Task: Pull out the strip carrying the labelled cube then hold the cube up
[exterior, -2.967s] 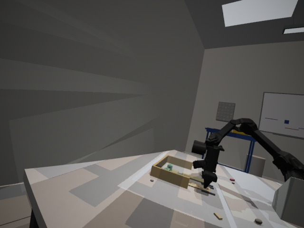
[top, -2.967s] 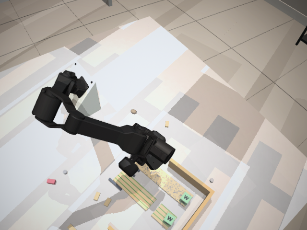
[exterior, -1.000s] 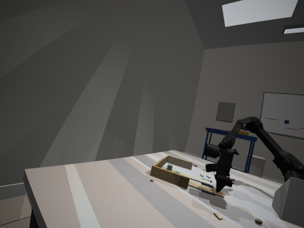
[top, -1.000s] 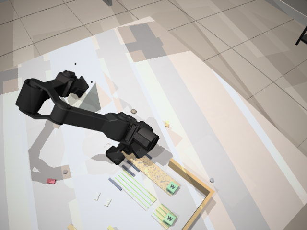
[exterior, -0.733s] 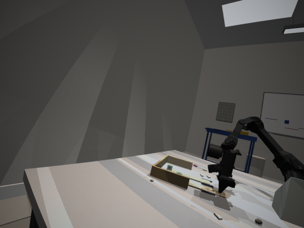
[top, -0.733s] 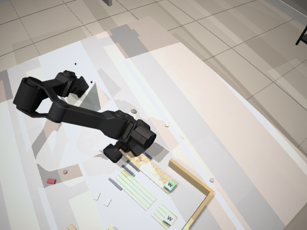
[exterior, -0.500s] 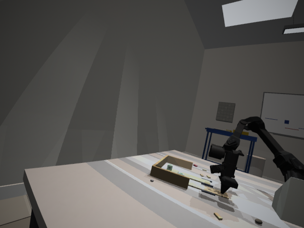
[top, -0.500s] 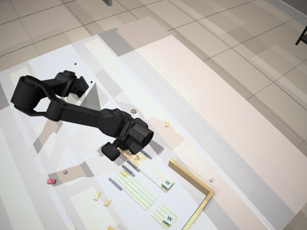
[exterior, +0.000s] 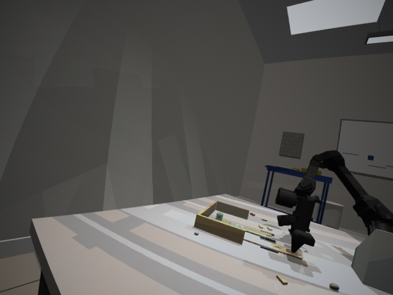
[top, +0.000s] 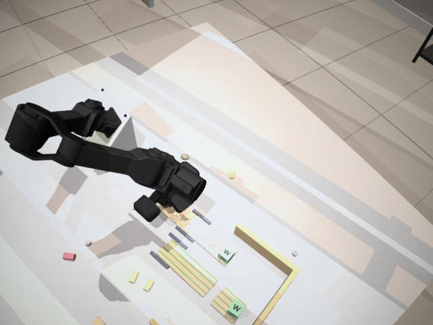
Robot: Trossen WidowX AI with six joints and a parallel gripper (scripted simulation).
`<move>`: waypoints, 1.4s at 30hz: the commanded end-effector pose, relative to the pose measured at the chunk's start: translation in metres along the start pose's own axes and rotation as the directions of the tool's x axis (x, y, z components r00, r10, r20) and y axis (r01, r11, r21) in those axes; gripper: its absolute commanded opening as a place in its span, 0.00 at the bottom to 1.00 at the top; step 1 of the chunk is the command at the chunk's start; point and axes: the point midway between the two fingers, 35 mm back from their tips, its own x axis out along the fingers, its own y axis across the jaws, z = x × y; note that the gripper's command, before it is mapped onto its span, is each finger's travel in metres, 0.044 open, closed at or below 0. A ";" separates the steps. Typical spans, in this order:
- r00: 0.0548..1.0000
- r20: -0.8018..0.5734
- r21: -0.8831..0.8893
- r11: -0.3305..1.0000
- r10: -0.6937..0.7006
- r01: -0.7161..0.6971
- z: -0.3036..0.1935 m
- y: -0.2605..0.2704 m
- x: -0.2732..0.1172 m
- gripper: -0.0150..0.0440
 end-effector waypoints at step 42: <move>1.000 -0.029 -0.011 1.000 -0.002 0.001 -0.073 0.000 0.003 0.25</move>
